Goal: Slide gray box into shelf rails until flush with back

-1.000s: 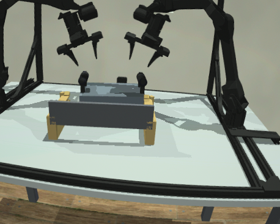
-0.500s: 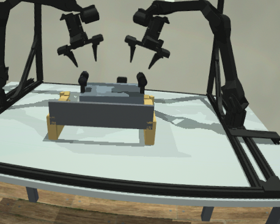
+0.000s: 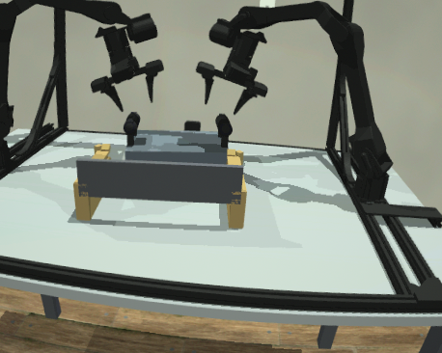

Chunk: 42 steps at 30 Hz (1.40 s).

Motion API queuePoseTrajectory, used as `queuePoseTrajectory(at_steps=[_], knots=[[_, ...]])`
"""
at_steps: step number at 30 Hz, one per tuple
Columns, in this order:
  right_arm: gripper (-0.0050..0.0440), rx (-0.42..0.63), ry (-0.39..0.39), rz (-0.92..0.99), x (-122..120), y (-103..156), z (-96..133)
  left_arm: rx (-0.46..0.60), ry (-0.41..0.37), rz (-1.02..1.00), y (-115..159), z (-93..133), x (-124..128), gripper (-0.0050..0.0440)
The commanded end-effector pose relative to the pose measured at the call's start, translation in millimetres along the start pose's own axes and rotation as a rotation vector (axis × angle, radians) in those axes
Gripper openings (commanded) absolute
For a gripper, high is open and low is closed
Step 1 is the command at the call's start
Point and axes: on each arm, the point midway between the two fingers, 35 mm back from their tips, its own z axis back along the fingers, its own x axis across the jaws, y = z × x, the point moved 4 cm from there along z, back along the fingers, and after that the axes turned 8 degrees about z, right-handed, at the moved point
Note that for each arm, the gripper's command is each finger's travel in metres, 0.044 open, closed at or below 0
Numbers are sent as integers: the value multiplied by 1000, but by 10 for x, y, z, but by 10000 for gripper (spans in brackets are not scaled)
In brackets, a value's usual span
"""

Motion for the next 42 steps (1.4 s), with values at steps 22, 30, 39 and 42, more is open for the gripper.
queuePoseTrajectory(at_steps=[22,30,39,42], knots=[[380,-1,15,1,-126,38,-409,-11,-6,-1,-5,-397,124,380],[380,-1,15,1,-165,45,-517,-11,-6,-1,-11,-505,161,380],[380,-1,16,1,-215,52,-638,-11,-6,-1,-21,-628,207,380],[380,-1,16,1,-235,55,-683,-11,-6,-1,-27,-673,225,380]])
